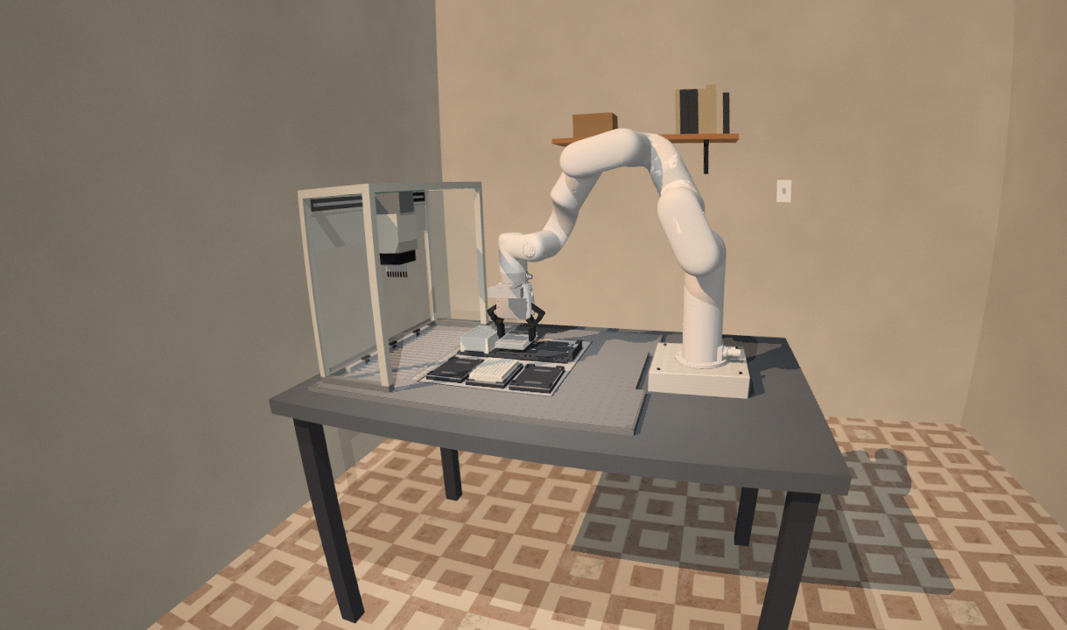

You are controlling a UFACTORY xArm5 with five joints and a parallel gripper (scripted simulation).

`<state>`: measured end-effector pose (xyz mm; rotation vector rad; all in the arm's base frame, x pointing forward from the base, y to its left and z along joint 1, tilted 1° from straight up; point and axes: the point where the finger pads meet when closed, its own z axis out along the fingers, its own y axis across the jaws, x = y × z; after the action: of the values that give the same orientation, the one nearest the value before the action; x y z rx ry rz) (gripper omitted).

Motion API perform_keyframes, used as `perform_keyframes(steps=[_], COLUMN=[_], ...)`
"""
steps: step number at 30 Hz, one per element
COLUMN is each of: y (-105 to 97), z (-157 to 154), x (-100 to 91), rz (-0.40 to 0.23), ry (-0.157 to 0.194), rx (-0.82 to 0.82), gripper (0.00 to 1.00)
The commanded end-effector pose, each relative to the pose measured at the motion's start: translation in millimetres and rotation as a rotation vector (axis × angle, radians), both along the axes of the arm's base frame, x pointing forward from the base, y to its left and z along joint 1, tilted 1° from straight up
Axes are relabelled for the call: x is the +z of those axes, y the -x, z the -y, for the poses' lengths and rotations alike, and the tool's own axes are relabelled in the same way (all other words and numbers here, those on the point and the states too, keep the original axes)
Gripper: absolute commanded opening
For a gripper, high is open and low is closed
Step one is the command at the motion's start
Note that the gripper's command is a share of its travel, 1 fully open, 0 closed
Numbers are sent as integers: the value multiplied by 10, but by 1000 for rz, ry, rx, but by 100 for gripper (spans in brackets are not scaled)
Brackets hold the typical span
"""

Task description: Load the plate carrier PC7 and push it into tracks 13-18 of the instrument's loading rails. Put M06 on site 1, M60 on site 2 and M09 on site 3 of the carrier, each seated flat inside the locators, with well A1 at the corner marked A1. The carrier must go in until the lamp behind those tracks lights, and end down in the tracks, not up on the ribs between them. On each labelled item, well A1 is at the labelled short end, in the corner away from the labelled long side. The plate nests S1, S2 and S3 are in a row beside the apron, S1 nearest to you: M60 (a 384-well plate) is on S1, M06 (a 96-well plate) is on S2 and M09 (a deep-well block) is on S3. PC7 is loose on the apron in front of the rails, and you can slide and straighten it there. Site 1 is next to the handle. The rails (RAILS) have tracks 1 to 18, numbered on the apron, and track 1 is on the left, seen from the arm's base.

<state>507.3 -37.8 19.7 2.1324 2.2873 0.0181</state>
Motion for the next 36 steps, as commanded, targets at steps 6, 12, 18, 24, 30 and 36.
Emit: perform_keyframes(steps=[6,12,18,24,30,36], y=[-17,-17,-17,-18,-18,-19], z=[1,1,1,1,1,1], x=[-26,-26,-26,-52,-86,-126], rz=[5,5,5,5,5,5], ry=[-3,-3,-3,-3,-3,-3], rx=[0,0,0,0,0,0], gripper=[0,0,0,0,0,0])
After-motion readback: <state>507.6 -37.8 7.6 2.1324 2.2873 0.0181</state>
